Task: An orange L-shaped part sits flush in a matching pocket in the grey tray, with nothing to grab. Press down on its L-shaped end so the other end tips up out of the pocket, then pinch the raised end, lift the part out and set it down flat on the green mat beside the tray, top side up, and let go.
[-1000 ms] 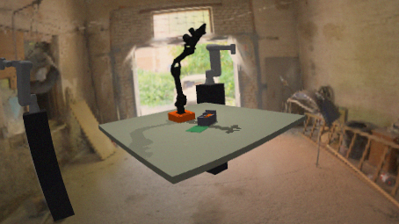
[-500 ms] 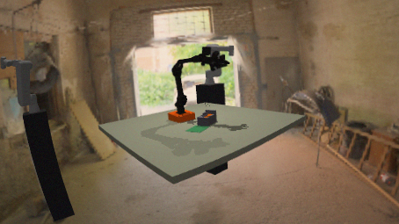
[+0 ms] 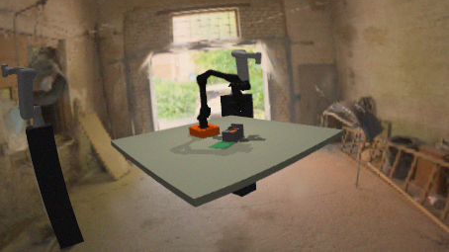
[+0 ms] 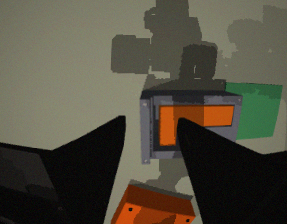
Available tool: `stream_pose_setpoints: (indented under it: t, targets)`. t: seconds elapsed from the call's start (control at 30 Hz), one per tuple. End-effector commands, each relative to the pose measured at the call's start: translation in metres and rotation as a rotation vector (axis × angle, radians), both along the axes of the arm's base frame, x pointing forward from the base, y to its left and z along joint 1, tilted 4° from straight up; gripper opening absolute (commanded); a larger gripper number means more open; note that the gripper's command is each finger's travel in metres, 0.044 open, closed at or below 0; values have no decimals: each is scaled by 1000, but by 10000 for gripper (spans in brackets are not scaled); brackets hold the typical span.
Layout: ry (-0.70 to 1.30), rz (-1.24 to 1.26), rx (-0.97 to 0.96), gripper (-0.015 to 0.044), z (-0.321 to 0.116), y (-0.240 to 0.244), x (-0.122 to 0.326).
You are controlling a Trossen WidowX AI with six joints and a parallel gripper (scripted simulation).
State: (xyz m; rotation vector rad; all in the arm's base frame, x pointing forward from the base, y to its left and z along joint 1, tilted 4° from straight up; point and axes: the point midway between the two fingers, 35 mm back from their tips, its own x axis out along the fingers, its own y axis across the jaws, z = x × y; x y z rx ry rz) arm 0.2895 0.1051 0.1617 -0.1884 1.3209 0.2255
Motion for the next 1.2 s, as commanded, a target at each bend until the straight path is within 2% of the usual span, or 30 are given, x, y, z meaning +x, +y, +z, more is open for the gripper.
stream_pose_setpoints:
  t: [0.0, 0.27, 0.5, 1.17]
  targets:
    - [134, 56, -83, 180, -16, -8, -30]
    - [134, 56, -83, 180, -23, -8, -28]
    - [134, 56, -84, 180, -88, -9, -23]
    - [134, 56, -84, 180, -112, -10, -20]
